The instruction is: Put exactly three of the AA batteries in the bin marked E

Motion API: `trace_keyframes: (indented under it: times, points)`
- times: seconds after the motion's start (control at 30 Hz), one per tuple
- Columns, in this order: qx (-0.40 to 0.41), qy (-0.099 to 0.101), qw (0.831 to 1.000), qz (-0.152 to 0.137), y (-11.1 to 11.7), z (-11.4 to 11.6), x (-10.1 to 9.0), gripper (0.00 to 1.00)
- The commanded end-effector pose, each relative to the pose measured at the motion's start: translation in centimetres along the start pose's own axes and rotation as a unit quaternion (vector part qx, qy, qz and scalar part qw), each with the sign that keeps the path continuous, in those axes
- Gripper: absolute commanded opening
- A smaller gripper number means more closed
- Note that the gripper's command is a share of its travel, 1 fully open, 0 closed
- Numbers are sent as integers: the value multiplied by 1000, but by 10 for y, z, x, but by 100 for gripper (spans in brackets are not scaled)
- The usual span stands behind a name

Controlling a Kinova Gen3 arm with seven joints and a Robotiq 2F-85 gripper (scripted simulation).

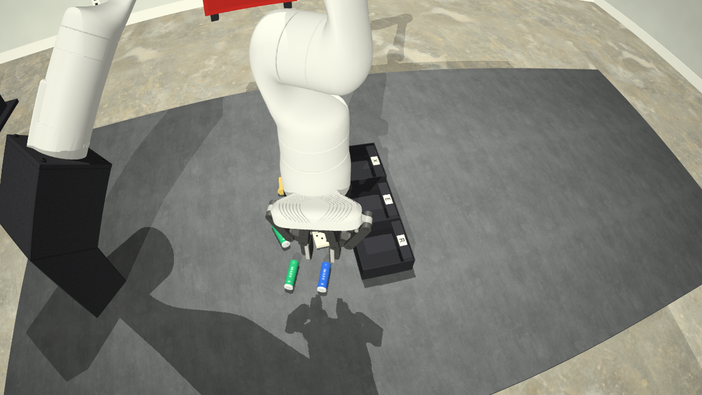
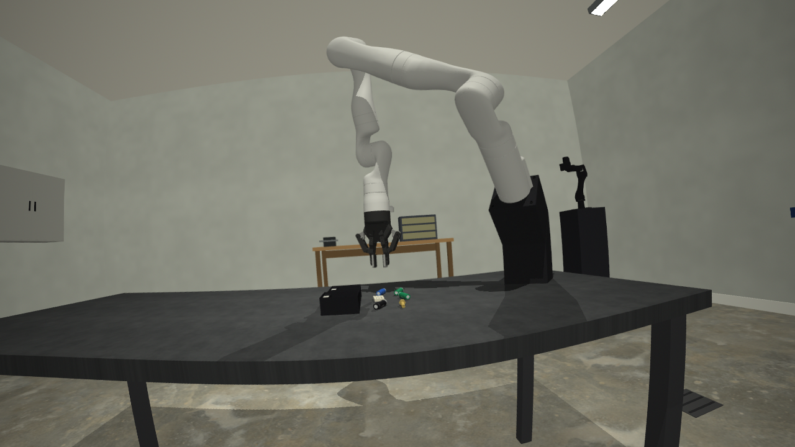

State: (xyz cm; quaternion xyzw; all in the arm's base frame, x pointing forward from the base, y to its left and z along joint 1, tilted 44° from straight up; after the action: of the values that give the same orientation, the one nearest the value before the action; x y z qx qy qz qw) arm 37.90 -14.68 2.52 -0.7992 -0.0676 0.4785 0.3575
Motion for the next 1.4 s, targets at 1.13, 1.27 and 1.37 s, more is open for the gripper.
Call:
trace_keyframes:
  times: [1.13,1.27,1.37]
  points:
    - [3,-7,1000,-4,-1,-3,1,29]
    - [0,-7,1000,-3,-1,-4,15,29]
    - [1,-7,1000,-3,-1,-4,22,29]
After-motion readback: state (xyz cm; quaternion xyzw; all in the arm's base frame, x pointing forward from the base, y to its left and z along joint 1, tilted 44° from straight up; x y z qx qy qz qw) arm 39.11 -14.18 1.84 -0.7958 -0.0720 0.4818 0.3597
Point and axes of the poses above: the point where the finger pads meet when closed, its own x axis out along the fingers, its own z axis across the jaws, y = z × x, the point moved 5 cm from there along -x, back along the fingers, and after that the axes turned 2 degrees about -x, right-handed, at the moved point
